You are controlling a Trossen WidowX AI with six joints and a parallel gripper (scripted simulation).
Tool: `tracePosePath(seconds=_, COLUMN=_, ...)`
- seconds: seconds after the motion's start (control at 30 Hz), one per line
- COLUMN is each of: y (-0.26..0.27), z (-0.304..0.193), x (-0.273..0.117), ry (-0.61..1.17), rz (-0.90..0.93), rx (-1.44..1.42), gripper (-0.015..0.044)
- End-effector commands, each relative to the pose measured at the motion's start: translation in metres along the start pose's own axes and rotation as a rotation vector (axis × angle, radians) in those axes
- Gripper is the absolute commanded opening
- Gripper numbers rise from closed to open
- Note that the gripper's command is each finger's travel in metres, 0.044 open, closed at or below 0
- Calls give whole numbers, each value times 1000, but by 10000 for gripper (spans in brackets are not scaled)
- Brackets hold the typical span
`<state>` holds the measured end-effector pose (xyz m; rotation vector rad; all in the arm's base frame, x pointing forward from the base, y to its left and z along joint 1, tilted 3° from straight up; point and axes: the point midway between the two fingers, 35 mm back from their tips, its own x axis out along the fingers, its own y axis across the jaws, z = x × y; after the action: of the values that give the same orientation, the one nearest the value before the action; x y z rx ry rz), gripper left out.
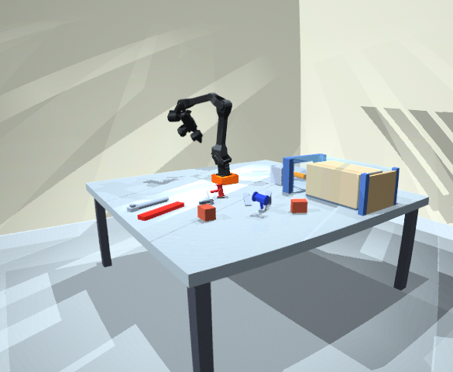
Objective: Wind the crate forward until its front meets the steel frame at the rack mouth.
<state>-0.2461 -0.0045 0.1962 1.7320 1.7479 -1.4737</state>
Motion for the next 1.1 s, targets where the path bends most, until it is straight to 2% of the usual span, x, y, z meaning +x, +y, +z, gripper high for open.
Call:
tracePosePath(seconds=0.0, y=0, z=1, x=-1, ry=-3, rz=-1, rx=-2, gripper=426)
tracePosePath(seconds=0.03, y=1, z=3, x=-2, ry=-10, rz=-5, rx=-6, gripper=440)
tracePosePath(seconds=0.23, y=20, z=53, x=-33, ry=-149, rz=-56, rx=-102, gripper=440)
tracePosePath(seconds=0.47, y=74, z=120, x=-83, ry=-352, rz=-85, rx=-270, gripper=440)
tracePosePath(seconds=0.77, y=185, z=167, x=-145, ry=-561, rz=-82, rx=-537, gripper=440)
tracePosePath(seconds=1.07, y=316, z=158, x=-186, ry=-722, rz=-39, rx=-791, gripper=440)
